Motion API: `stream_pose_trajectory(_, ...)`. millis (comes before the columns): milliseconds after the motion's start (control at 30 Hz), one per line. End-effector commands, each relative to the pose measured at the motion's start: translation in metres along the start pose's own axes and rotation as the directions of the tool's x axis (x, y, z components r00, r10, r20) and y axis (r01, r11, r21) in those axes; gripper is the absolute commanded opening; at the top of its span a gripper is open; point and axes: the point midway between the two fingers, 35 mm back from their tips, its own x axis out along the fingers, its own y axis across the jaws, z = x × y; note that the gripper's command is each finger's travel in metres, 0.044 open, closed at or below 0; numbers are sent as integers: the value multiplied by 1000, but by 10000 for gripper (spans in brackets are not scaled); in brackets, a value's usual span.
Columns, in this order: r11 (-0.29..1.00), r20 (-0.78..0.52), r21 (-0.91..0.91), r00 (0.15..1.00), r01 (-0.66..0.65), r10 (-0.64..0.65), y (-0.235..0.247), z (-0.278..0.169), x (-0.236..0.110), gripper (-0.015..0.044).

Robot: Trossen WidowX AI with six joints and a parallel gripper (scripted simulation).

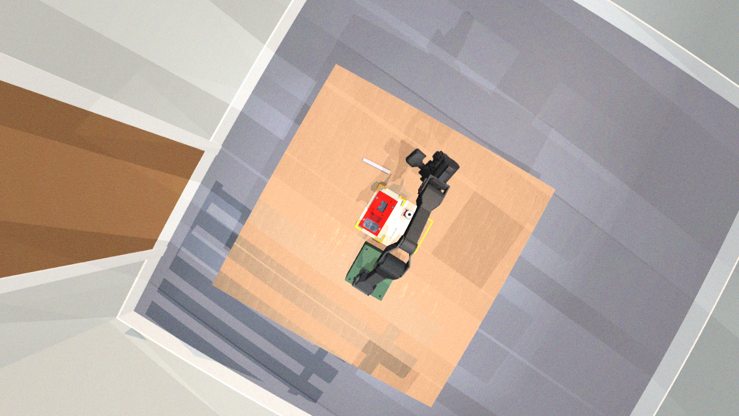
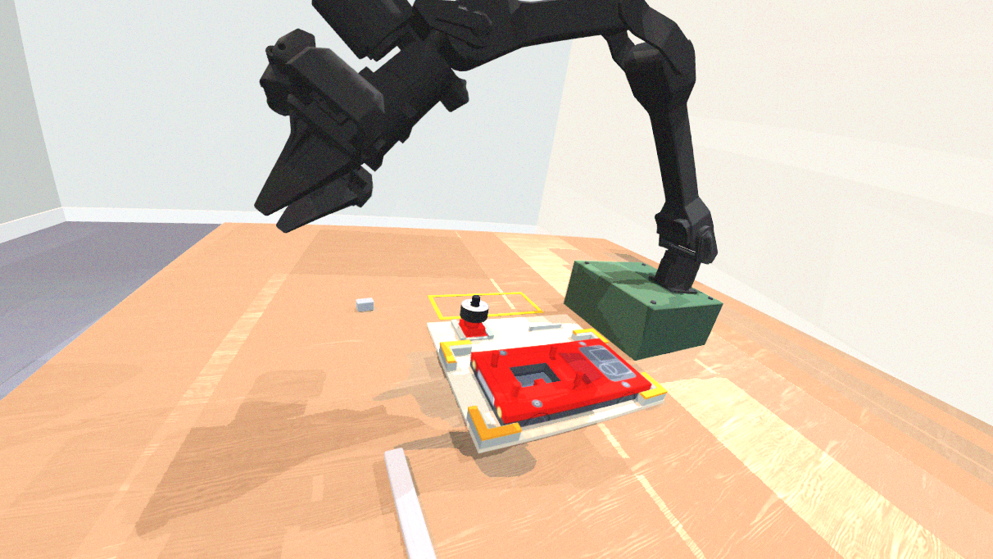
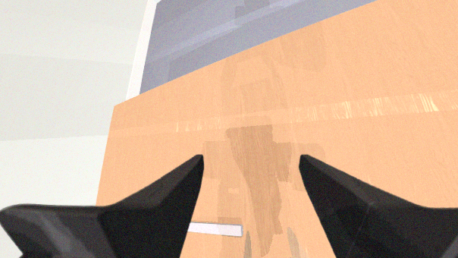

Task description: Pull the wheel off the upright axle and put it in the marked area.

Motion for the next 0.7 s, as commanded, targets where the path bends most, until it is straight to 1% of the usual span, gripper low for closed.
stream_pose_trajectory(0,989,-136,-42,980,140,-145,-36,-40,-16,300)
stream_pose_trajectory(100,974,-224,-83,948,213,-226,-56,-64,-30,300)
stream_pose_trajectory(233,947,-344,-151,882,285,-321,-79,-98,-54,300)
stream_pose_trajectory(467,897,-543,-289,715,333,-440,-109,-156,-106,300)
stream_pose_trajectory(533,893,-561,-303,695,333,-449,-111,-162,-111,300)
stream_pose_trajectory(667,893,-561,-303,695,333,-449,-111,-162,-111,300)
